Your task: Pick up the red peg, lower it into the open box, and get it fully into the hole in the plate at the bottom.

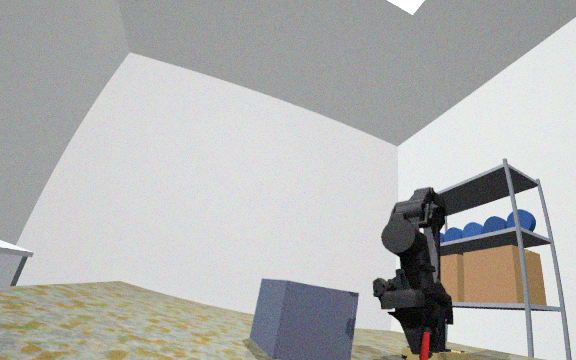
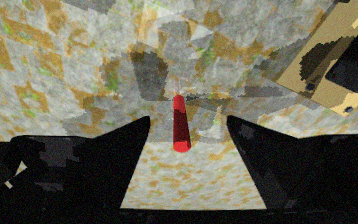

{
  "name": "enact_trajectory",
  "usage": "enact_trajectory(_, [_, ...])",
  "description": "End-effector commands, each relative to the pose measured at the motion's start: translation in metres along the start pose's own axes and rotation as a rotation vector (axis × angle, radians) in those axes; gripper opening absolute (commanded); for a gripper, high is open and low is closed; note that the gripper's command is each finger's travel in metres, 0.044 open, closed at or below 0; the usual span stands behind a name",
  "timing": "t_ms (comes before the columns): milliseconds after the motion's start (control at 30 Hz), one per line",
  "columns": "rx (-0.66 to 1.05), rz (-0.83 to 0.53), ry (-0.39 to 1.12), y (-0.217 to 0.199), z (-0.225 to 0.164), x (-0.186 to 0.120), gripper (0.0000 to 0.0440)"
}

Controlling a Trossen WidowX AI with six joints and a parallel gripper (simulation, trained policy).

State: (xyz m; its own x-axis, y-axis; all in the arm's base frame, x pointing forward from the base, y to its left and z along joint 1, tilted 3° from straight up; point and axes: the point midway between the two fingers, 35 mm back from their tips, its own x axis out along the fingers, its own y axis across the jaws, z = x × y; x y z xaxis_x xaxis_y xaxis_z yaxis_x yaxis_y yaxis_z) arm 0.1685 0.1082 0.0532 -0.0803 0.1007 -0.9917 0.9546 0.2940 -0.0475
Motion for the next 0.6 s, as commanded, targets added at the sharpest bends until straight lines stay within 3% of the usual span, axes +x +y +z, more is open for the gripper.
enact_trajectory(0, [0.003, -0.007, 0.009, 0.000, 0.001, 0.008, 0.0319])
enact_trajectory(400, [-0.042, -0.013, 0.039, 0.007, 0.001, 0.018, 0.0020])
enact_trajectory(567, [-0.035, 0.047, 0.072, 0.014, -0.002, 0.004, 0.0012])
